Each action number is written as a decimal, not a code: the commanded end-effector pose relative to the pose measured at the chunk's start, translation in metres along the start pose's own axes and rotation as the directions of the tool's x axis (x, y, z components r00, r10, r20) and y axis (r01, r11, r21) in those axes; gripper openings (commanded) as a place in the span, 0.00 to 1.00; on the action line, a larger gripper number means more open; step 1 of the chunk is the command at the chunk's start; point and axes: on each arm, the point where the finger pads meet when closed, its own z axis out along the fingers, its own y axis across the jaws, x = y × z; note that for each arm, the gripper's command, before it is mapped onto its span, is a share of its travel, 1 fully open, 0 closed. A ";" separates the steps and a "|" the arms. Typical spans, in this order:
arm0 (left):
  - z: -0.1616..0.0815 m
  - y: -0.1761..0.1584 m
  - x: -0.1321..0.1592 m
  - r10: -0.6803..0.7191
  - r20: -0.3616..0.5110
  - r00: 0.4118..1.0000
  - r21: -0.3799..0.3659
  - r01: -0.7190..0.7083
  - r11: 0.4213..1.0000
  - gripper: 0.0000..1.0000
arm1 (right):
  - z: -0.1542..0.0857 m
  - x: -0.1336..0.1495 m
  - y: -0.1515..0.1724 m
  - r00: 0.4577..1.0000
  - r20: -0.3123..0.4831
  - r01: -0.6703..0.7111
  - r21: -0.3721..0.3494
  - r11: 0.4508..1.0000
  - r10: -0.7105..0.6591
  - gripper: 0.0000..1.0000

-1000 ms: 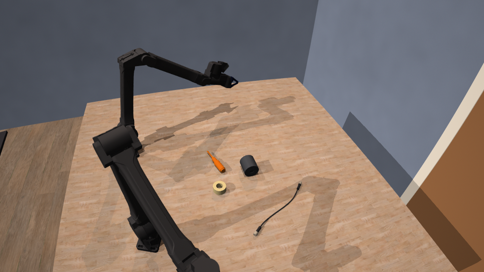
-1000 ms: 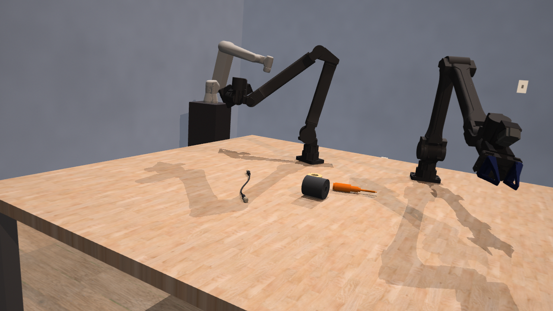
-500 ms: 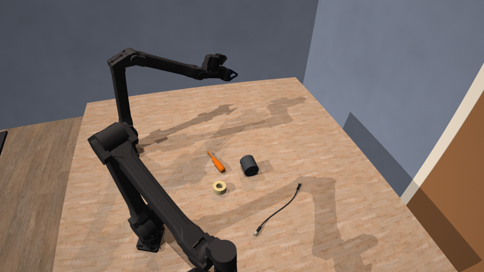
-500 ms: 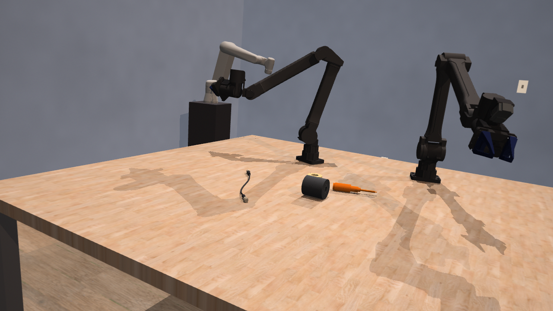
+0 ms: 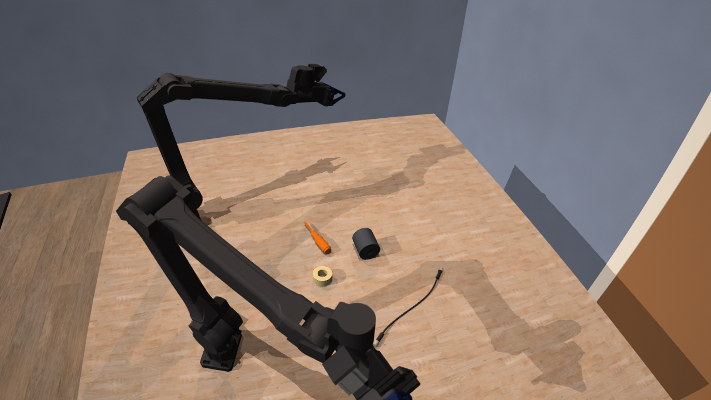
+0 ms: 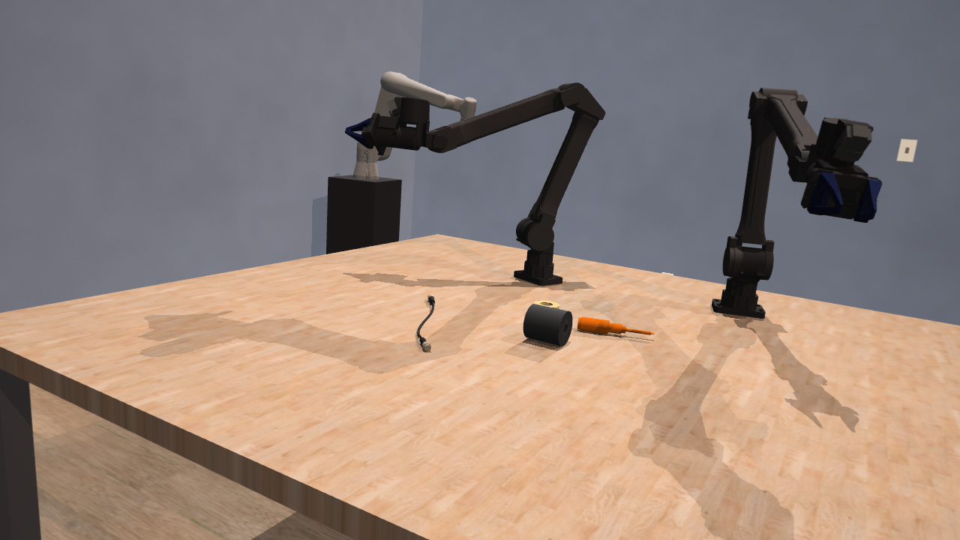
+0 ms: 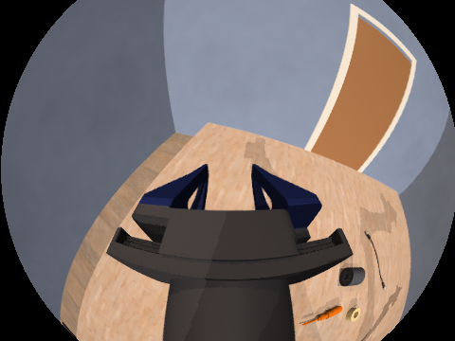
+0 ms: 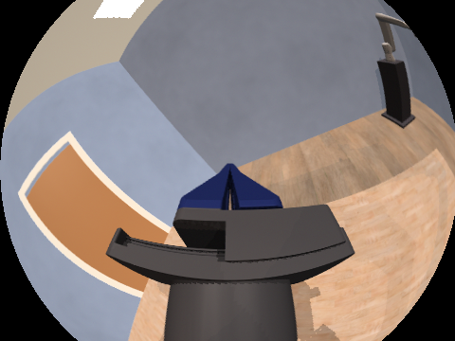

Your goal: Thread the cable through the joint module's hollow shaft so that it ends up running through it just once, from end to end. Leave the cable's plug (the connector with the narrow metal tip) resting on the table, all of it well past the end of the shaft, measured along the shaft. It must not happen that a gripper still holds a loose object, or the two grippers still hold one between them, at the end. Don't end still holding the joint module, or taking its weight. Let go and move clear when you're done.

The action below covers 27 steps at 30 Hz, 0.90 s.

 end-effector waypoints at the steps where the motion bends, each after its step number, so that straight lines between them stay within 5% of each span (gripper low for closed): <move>1: -0.015 -0.009 -0.017 0.025 0.019 1.000 0.007 -0.025 1.000 0.46 | 0.000 -0.020 0.045 0.997 -0.005 0.083 -0.065 0.994 -0.083 0.00; 3: -0.017 -0.008 -0.024 0.027 0.030 0.999 0.005 -0.027 1.000 0.46 | -0.001 -0.009 0.047 0.992 -0.034 0.115 -0.079 0.990 -0.118 0.00; 9: -0.051 -0.023 -0.052 0.044 0.071 0.996 0.020 -0.046 0.999 0.46 | -0.038 -0.015 0.120 0.971 -0.077 0.197 -0.285 0.938 -0.227 0.00; 17: -0.096 -0.037 -0.088 0.067 0.129 0.989 0.032 -0.071 0.997 0.46 | -0.092 -0.004 0.196 0.912 -0.089 0.296 -0.533 0.793 -0.401 0.00; 19: -0.096 -0.037 -0.088 0.067 0.129 0.989 0.032 -0.071 0.997 0.46 | -0.092 -0.004 0.196 0.912 -0.089 0.296 -0.533 0.793 -0.401 0.00; 27: -0.137 -0.049 -0.120 0.082 0.186 0.979 0.041 -0.091 0.995 0.46 | -0.159 -0.010 0.253 0.858 -0.023 0.334 -0.733 0.592 -0.513 0.00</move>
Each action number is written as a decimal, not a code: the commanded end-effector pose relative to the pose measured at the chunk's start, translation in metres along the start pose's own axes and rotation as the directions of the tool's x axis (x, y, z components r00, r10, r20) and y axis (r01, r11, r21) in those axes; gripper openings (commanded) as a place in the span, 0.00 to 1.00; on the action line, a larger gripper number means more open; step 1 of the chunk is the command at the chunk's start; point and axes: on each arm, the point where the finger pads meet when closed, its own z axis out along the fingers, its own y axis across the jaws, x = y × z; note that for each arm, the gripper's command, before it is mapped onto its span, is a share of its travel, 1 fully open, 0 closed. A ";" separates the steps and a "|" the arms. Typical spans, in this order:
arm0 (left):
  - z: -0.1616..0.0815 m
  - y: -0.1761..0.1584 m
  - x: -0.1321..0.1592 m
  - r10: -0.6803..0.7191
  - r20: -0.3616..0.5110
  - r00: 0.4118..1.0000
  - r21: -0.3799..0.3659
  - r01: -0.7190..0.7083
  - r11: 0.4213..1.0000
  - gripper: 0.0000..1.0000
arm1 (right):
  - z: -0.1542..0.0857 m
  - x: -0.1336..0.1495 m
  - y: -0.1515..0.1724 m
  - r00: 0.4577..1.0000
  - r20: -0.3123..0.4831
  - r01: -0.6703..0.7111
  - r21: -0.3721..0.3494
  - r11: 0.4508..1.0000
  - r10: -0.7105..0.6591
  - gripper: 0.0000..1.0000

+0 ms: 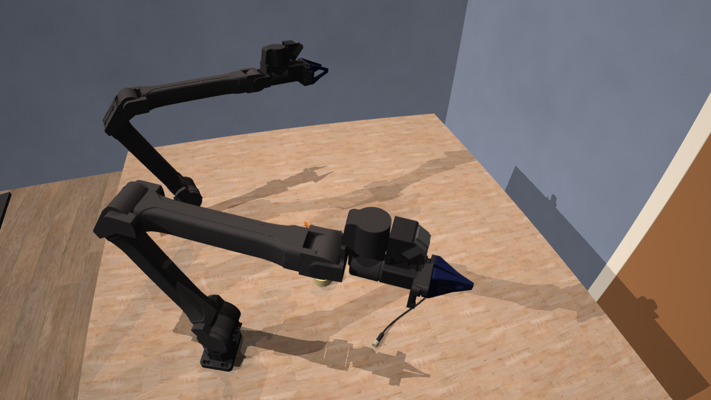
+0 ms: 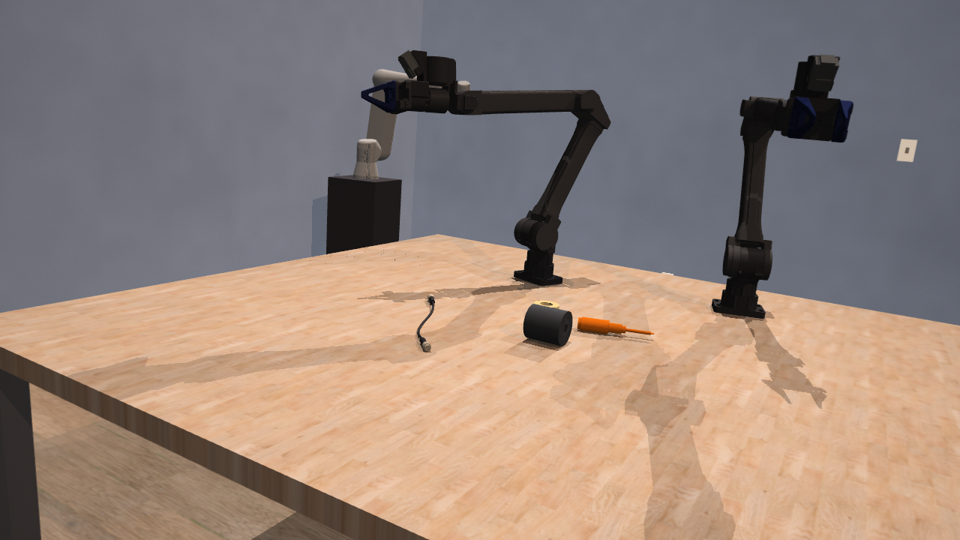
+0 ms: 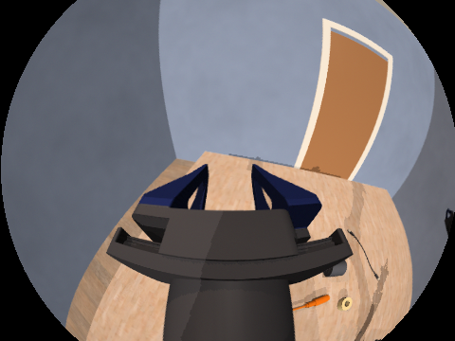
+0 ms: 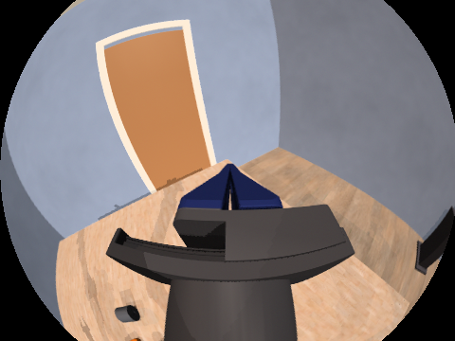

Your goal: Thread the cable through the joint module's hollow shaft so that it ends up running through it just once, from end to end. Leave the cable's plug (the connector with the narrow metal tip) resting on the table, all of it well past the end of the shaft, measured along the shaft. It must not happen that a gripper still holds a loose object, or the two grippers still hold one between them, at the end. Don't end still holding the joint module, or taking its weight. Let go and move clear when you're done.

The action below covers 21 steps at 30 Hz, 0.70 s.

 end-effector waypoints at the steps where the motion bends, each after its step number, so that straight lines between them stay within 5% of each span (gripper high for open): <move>1: -0.016 -0.008 -0.016 0.022 0.024 0.999 0.010 -0.022 1.000 0.46 | -0.012 -0.058 0.040 0.994 0.061 0.095 -0.088 0.992 -0.090 0.00; 10: -0.030 -0.008 -0.037 0.027 0.054 0.998 0.006 -0.028 1.000 0.46 | -0.014 -0.040 0.068 0.989 0.017 0.144 -0.192 0.971 -0.144 0.00; 13: -0.027 -0.011 -0.018 0.025 0.022 0.999 0.012 -0.025 1.000 0.46 | -0.022 -0.061 0.080 0.990 0.053 0.141 -0.217 0.966 -0.132 0.00; 17: -0.046 -0.014 -0.090 0.011 0.161 0.987 0.019 -0.015 1.000 0.46 | -0.035 -0.089 0.083 0.990 0.123 0.101 -0.222 0.970 -0.075 0.00; 21: -0.040 -0.014 -0.083 0.013 0.140 0.990 0.020 -0.016 1.000 0.46 | -0.019 -0.044 0.076 0.993 0.039 0.119 -0.211 0.970 -0.113 0.00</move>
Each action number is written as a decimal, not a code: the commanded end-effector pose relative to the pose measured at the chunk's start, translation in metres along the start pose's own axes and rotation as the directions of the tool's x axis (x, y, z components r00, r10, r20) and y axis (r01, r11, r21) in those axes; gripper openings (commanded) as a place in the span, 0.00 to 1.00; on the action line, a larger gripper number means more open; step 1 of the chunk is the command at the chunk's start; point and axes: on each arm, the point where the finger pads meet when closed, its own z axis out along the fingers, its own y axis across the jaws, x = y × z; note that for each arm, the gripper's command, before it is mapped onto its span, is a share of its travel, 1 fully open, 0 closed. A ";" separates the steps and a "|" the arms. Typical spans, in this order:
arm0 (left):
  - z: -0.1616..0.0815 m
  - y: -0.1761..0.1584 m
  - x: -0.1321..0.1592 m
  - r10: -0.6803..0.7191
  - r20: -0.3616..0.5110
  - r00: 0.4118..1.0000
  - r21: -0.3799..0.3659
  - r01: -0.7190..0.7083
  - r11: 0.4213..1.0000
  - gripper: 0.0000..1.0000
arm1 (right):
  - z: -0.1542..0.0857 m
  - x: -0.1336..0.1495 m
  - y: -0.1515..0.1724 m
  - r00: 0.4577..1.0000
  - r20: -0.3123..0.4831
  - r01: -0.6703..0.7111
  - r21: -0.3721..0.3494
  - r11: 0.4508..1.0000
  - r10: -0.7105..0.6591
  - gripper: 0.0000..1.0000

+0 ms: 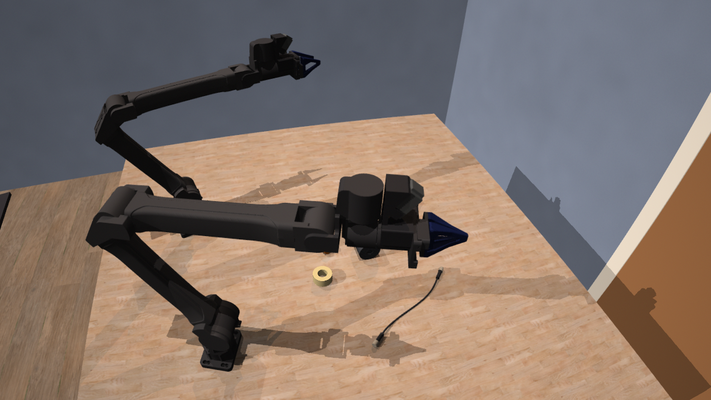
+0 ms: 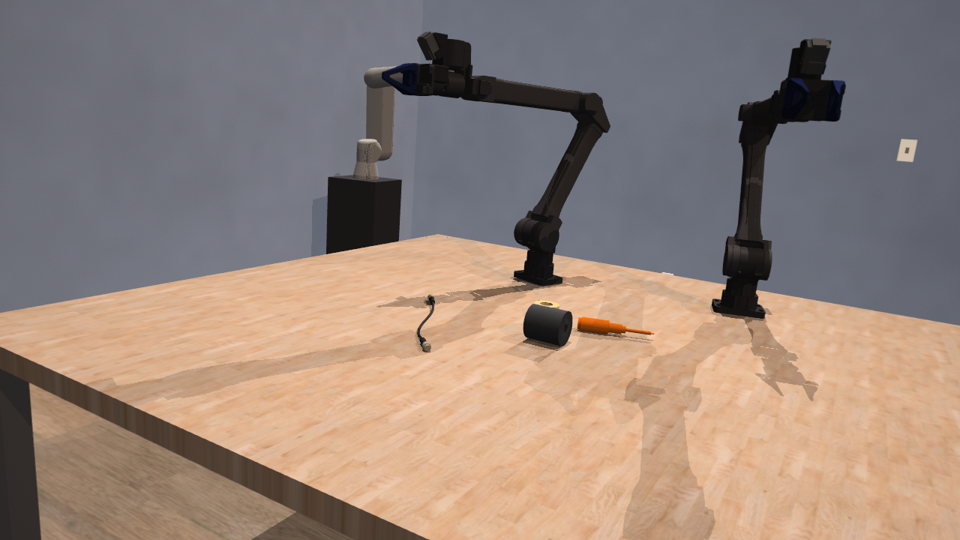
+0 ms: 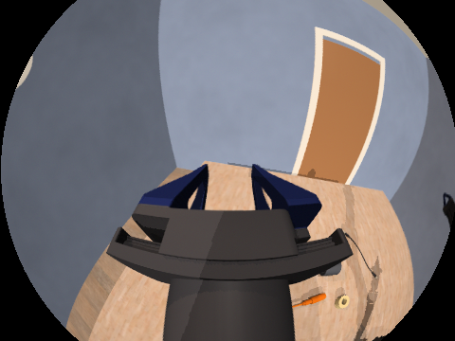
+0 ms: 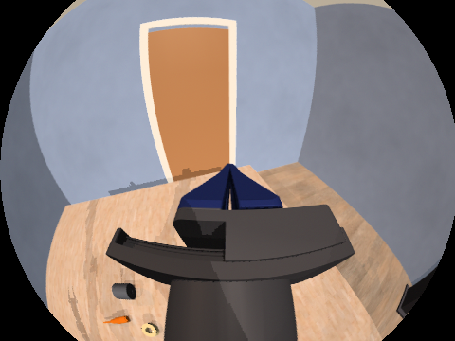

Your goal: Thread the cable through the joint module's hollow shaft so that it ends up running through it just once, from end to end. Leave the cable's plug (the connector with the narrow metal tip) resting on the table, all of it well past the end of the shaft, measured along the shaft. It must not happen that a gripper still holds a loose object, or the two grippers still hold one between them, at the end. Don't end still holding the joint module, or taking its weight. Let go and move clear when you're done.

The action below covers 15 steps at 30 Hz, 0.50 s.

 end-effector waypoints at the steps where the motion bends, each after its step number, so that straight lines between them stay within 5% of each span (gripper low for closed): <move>1: 0.003 -0.004 -0.039 0.000 0.064 0.998 0.007 0.000 1.000 0.46 | 0.007 -0.006 0.000 1.000 -0.001 0.001 0.002 1.000 -0.001 0.00; 12: 0.006 -0.002 -0.018 0.005 0.031 1.000 0.003 -0.005 1.000 0.46 | 0.008 0.015 -0.008 0.999 -0.030 0.018 0.017 1.000 -0.018 0.00; 13: -0.001 0.003 -0.019 0.012 0.038 0.999 -0.006 -0.012 1.000 0.46 | 0.010 0.030 -0.011 0.998 -0.063 0.022 0.024 0.999 -0.020 0.27; 15: 0.007 -0.002 -0.014 0.009 0.026 1.000 0.005 -0.009 1.000 0.46 | -0.007 -0.039 0.000 0.996 0.082 0.021 0.005 1.000 -0.021 0.27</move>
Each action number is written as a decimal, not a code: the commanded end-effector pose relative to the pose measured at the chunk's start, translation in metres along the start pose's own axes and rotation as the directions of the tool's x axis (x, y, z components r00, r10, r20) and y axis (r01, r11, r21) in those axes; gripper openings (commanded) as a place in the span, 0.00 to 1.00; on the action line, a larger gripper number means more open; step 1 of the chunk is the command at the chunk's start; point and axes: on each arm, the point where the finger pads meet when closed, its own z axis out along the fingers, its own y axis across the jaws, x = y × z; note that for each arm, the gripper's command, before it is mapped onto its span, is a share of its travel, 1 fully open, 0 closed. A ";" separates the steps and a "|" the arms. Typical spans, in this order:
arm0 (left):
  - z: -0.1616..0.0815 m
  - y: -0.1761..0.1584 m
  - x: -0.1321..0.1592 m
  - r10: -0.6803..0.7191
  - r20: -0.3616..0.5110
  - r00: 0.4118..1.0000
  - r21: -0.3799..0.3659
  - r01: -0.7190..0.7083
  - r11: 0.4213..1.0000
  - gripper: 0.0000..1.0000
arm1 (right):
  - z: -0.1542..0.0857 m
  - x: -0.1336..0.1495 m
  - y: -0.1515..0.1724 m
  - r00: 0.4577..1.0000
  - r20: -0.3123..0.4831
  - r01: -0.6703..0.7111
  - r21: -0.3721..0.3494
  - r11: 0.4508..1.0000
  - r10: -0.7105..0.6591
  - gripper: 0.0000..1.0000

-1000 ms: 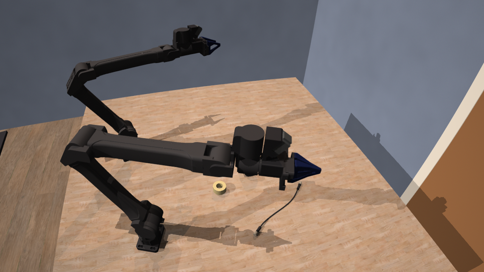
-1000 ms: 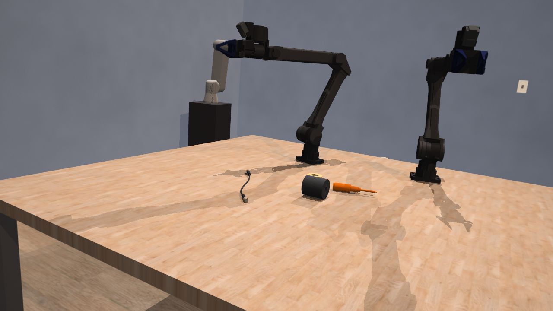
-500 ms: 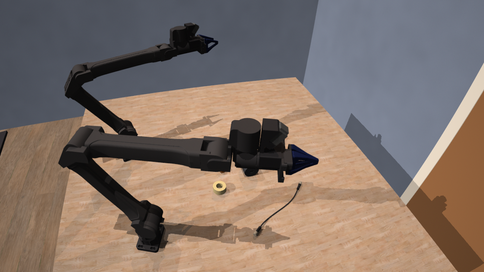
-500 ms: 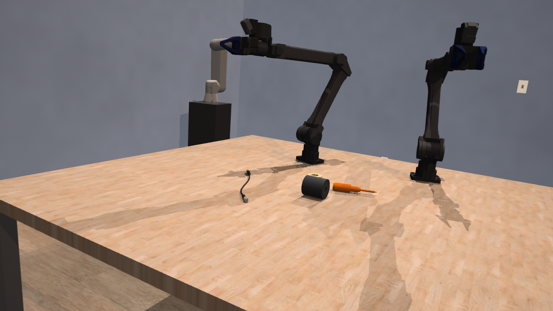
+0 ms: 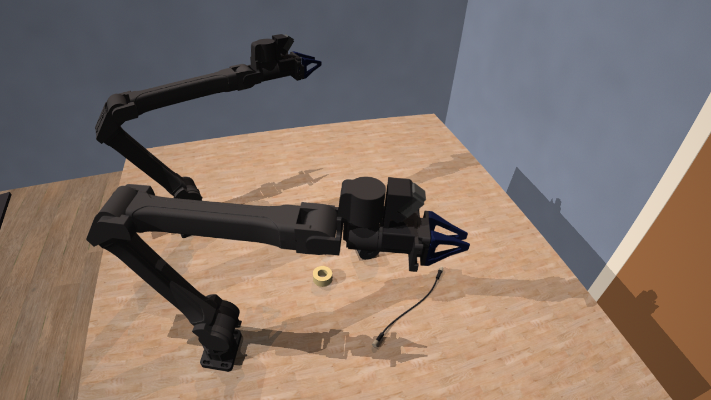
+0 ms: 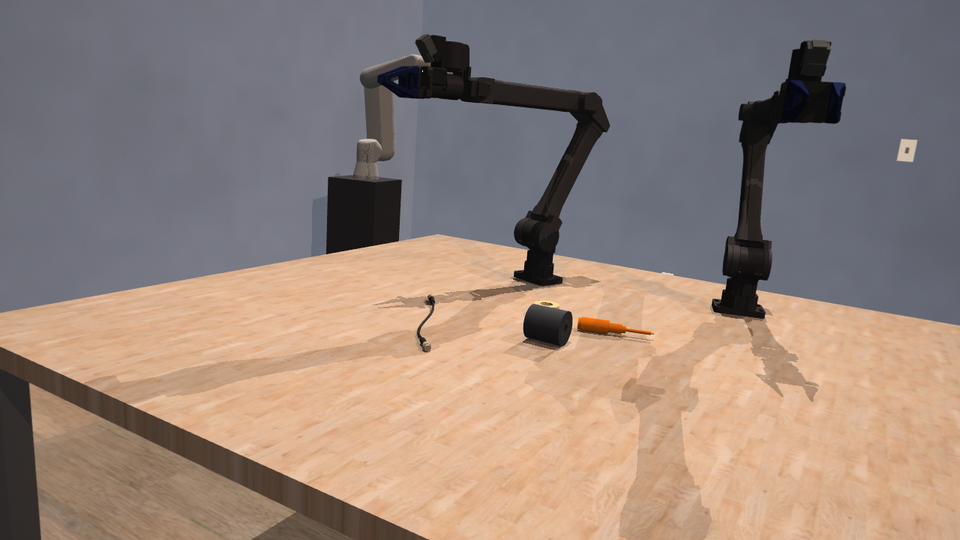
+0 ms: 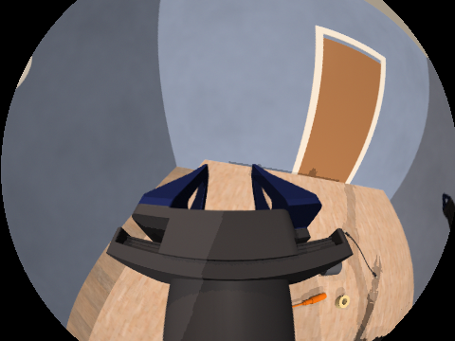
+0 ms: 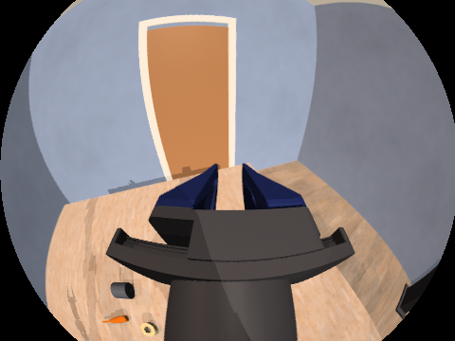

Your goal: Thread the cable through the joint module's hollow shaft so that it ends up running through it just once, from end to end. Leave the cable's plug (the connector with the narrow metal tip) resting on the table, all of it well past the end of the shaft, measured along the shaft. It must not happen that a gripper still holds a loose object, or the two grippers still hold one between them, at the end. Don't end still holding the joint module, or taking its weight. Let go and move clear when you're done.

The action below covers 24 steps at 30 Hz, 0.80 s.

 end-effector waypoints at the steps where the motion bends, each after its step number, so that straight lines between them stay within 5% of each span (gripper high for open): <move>1: -0.002 0.000 -0.021 0.005 0.042 0.999 0.000 -0.005 1.000 0.46 | 0.006 0.010 -0.008 1.000 -0.016 0.010 0.017 1.000 -0.010 0.27; 15: -0.002 0.000 -0.021 0.005 0.042 0.999 0.000 -0.005 1.000 0.46 | 0.011 0.010 0.009 0.999 -0.034 0.021 -0.017 1.000 -0.022 0.27; 17: -0.002 0.000 -0.021 0.005 0.042 0.999 0.000 -0.005 1.000 0.46 | 0.016 -0.018 0.012 0.999 0.001 0.034 -0.024 0.999 -0.034 0.27; 24: -0.002 0.000 -0.021 0.005 0.042 0.999 0.000 -0.005 1.000 0.46 | 0.036 0.002 0.027 0.993 -0.078 0.083 -0.061 0.995 -0.087 0.27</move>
